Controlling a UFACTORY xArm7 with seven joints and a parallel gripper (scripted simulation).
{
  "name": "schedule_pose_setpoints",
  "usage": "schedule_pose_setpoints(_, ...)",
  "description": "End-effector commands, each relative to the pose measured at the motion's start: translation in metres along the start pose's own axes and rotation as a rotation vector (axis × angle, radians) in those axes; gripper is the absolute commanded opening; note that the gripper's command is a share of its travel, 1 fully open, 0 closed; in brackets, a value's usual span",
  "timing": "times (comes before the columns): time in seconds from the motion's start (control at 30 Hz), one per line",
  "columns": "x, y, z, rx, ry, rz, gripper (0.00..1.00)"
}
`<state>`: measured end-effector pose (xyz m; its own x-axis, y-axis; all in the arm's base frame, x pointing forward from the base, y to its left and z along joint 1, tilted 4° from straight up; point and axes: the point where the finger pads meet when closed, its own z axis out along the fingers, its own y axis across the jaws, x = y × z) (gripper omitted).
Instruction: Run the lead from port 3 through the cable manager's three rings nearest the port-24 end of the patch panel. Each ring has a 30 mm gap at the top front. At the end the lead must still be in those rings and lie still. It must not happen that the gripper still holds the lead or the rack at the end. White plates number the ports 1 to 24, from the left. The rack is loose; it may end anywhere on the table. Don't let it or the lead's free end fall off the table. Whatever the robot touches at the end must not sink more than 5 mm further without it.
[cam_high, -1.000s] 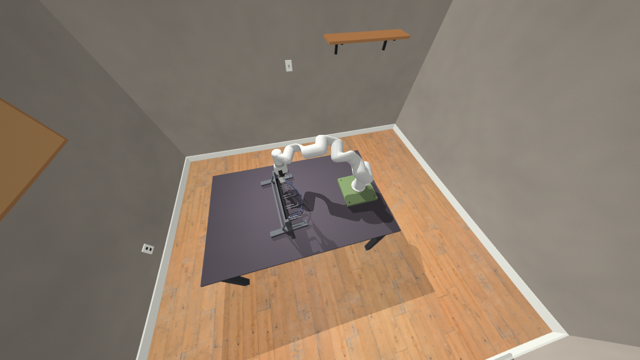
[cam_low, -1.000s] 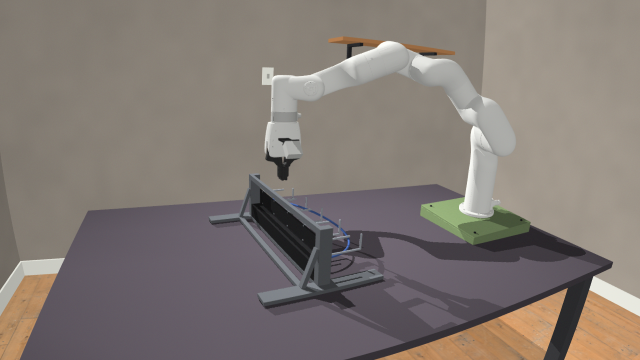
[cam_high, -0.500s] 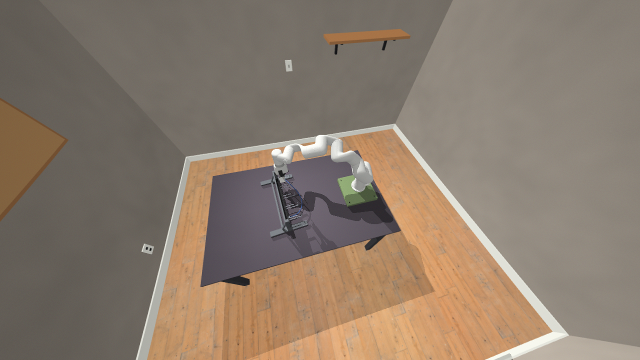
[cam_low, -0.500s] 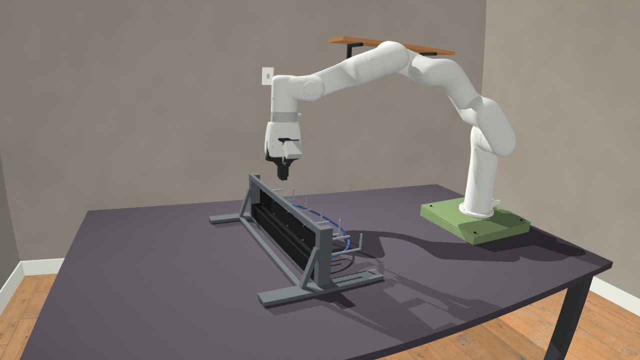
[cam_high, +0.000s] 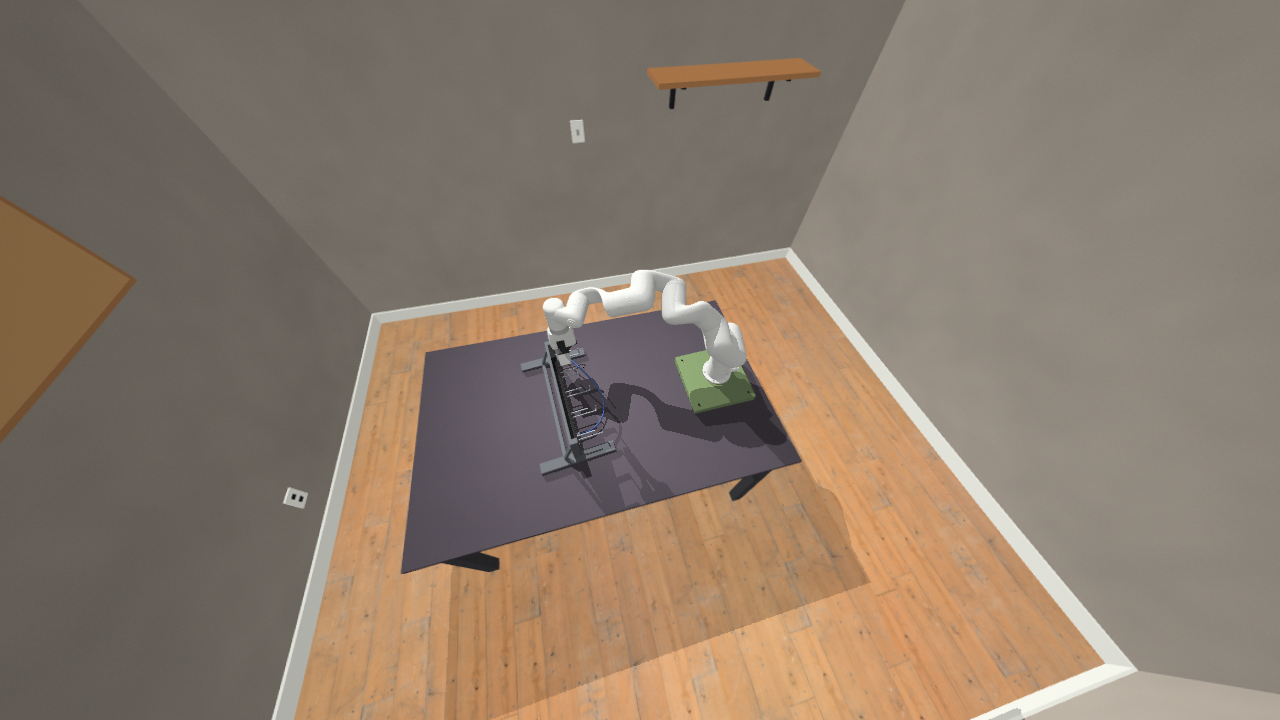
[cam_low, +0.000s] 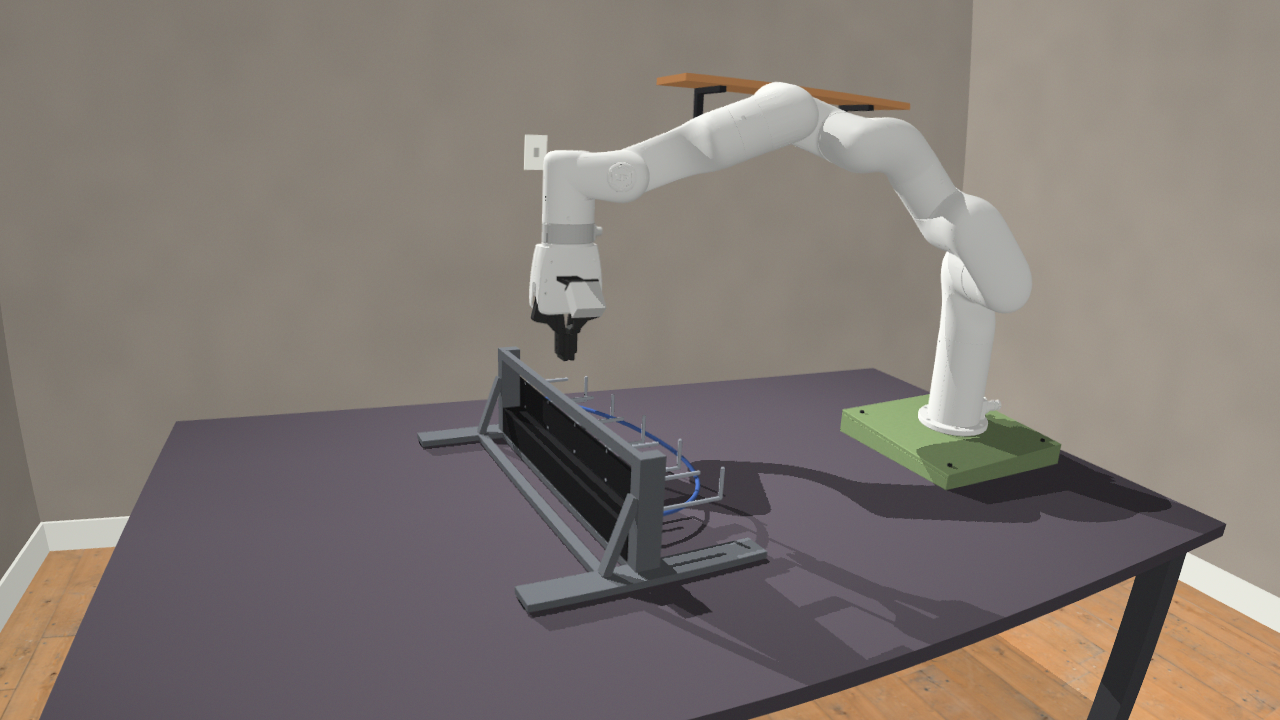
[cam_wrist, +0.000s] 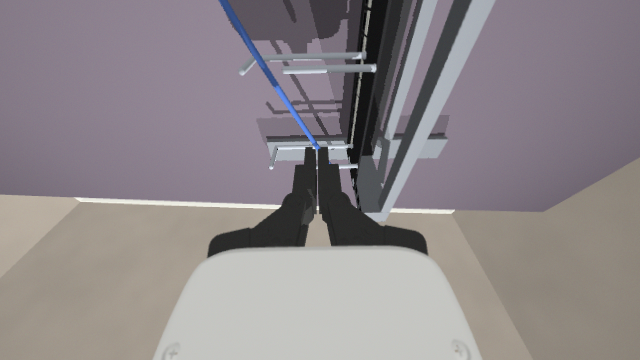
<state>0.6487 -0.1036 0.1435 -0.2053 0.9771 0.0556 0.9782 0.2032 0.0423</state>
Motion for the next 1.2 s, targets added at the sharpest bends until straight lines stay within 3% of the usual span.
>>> schedule_pose_setpoints(0.0,-0.001,0.001,-0.003,-0.005,-0.002,0.0,0.0)
schedule_pose_setpoints(0.87,0.0,0.001,-0.003,-0.005,-0.002,0.0,0.0)
schedule_pose_setpoints(1.0,0.009,0.0,-0.004,-0.005,-0.002,0.006,0.0)
schedule_pose_setpoints(1.1,0.048,-0.008,-0.007,-0.006,-0.002,0.028,0.0)
schedule_pose_setpoints(1.17,0.057,-0.011,-0.007,-0.006,-0.002,0.033,0.0)
